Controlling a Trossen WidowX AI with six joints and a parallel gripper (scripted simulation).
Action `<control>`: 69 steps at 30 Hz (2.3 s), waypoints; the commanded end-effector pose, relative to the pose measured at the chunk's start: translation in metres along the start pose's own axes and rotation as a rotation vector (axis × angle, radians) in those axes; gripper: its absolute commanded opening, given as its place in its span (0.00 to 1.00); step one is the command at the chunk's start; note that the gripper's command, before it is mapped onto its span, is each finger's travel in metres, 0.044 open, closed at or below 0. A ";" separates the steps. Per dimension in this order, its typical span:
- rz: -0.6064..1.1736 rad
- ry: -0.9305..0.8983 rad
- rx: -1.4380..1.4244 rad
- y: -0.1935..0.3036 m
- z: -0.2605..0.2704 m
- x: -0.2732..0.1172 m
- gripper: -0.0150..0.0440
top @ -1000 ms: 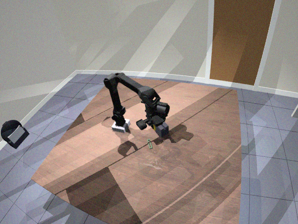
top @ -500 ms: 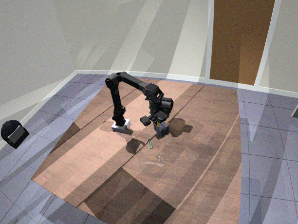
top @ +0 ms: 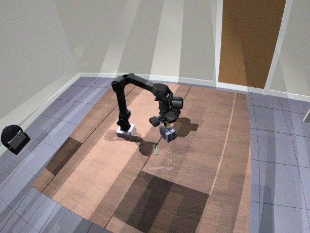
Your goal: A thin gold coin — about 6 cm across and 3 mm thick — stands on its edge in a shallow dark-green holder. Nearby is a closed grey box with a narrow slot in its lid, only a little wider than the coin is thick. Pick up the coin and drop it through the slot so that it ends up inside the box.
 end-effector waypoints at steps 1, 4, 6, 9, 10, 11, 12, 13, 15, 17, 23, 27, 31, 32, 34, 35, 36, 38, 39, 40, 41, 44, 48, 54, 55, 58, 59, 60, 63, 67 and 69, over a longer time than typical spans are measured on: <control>-0.002 -0.004 0.008 0.001 0.004 -0.002 0.26; 0.000 0.000 0.000 0.000 0.000 0.000 0.25; 0.000 0.000 0.000 0.000 0.000 0.000 0.25; 0.000 0.000 0.000 0.000 0.000 0.000 0.25; 0.000 0.000 0.000 0.000 0.000 0.000 0.25; 0.000 0.000 0.000 0.000 0.000 0.000 0.25; 0.000 0.000 0.000 0.000 0.000 0.000 0.25; 0.000 0.000 0.000 0.000 0.000 0.000 0.25; 0.000 0.000 0.001 0.000 0.001 0.000 0.25; 0.000 0.000 0.002 0.001 0.002 -0.001 0.25; 0.000 -0.001 0.012 0.001 0.006 -0.003 0.25; 0.000 -0.001 0.017 0.002 0.008 -0.004 0.25; 0.000 -0.001 0.017 0.001 0.008 -0.005 0.25; 0.000 -0.001 0.017 0.000 0.008 -0.005 0.25; 0.000 -0.001 0.016 0.000 0.007 -0.005 0.25; 0.000 -0.001 0.015 0.000 0.007 -0.004 0.25; 0.000 -0.001 0.013 0.000 0.007 -0.004 0.25; 0.000 -0.001 0.009 0.001 0.006 -0.003 0.25; 0.000 -0.001 0.008 0.001 0.006 -0.003 0.25; 0.000 -0.001 0.006 0.001 0.006 -0.003 0.25; 0.000 -0.001 0.005 0.002 0.006 -0.002 0.25; 0.000 -0.001 0.002 0.003 0.005 -0.001 0.25; -0.001 -0.001 0.004 0.003 0.005 -0.001 0.26; -0.003 -0.003 0.009 0.002 0.006 -0.003 0.25; -0.003 -0.003 0.009 0.002 0.006 -0.003 0.25; -0.003 -0.003 0.009 0.002 0.006 -0.002 0.25; -0.003 -0.003 0.009 0.002 0.006 -0.001 0.25; -0.003 -0.003 0.010 0.002 0.006 0.000 0.25; -0.003 -0.003 0.011 0.002 0.006 0.001 0.25; -0.003 -0.003 0.014 0.003 0.005 0.002 0.25; -0.003 -0.003 0.015 0.003 0.004 0.003 0.25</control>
Point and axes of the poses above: the point midway between the two fingers, 35 mm back from their tips, its own x axis out along the fingers, its own z axis across the jaws, y = z × x, the point moved 7 cm from there along -x, back along the fingers, and after that the axes turned 6 degrees about x, right-handed, at the moved point
